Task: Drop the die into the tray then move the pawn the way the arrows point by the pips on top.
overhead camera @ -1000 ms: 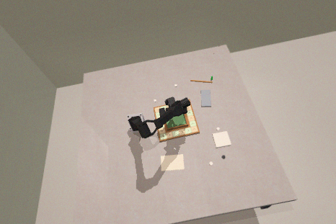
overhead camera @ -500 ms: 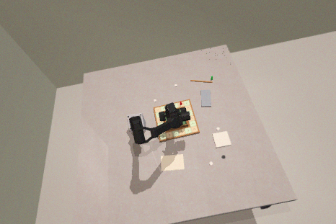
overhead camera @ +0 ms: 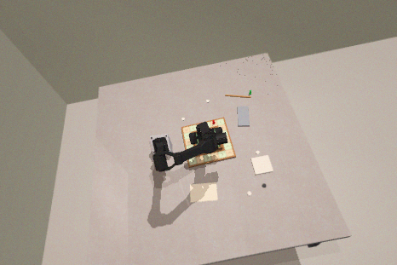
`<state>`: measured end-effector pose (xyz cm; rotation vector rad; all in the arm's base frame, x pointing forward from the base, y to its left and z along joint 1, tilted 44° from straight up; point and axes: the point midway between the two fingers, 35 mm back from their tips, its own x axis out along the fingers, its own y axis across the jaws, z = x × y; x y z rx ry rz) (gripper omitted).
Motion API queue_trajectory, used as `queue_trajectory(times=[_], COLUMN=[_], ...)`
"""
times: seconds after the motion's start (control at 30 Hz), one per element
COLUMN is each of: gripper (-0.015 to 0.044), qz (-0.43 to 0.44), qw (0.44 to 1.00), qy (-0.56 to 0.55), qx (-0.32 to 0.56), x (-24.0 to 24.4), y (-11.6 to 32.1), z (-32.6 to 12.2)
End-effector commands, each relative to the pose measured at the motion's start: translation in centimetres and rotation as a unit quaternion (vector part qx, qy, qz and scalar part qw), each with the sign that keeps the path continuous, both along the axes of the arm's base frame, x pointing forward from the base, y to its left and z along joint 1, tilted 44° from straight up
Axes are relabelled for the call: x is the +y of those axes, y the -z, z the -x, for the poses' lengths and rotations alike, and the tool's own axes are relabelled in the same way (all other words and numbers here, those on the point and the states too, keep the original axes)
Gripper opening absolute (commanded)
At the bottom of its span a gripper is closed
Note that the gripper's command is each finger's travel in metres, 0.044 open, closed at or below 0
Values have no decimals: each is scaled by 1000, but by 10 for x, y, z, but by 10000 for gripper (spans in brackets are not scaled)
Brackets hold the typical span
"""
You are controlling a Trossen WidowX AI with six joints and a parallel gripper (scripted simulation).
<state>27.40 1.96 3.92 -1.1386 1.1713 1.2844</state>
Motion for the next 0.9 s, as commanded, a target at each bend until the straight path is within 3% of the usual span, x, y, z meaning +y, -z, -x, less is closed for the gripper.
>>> queue_trajectory(times=[0.0, 0.43, 0.7, 0.87], gripper=[0, 0, 210, 341], qz=[-3, 0, 0, -4], qw=[1000, 1000, 1000, 1000], qy=[2, 0, 0, 2], qx=[-1, 0, 0, -1], x=[1, 0, 0, 28], y=[-3, -1, -1, -30], z=[-1, -1, -1, -2])
